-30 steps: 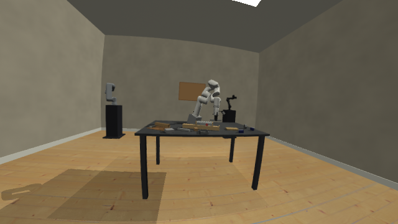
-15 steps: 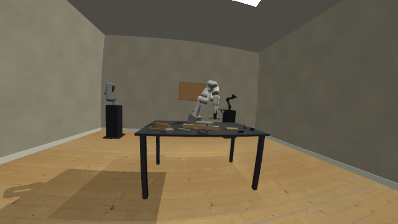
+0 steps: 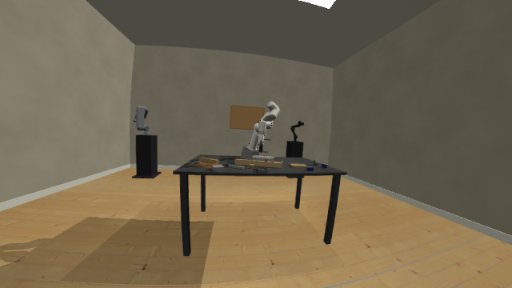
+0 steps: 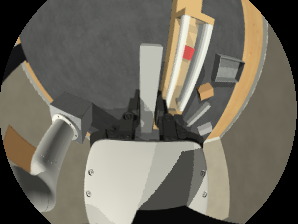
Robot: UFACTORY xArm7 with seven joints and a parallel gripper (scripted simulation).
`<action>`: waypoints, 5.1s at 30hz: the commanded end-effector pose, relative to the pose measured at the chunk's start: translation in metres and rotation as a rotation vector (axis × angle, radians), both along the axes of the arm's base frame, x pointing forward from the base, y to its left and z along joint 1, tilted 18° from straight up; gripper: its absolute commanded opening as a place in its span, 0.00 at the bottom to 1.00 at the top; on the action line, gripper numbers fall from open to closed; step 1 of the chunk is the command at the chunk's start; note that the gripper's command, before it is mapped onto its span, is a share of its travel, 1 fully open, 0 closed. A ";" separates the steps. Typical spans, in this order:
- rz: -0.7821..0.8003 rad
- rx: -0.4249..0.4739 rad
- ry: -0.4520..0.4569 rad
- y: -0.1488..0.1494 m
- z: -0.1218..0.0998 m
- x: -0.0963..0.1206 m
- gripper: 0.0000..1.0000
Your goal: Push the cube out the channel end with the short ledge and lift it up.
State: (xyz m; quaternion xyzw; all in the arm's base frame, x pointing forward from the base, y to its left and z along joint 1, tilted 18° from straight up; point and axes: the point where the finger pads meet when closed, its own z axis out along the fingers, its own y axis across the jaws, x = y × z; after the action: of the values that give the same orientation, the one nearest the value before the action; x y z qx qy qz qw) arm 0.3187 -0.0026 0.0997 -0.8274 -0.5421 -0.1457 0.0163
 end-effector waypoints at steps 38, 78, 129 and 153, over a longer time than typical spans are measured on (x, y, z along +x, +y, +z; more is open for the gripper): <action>-0.014 0.016 -0.007 -0.153 -0.108 0.013 0.00; -0.014 0.016 -0.007 -0.104 -0.092 0.035 0.00; -0.014 0.016 -0.007 -0.099 -0.091 0.037 0.38; -0.014 0.016 -0.007 -0.112 -0.029 0.022 0.38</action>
State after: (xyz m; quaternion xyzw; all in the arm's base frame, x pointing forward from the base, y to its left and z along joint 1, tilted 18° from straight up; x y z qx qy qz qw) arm 0.3480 -0.1121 0.0522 -0.8310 -0.5355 -0.1499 0.0169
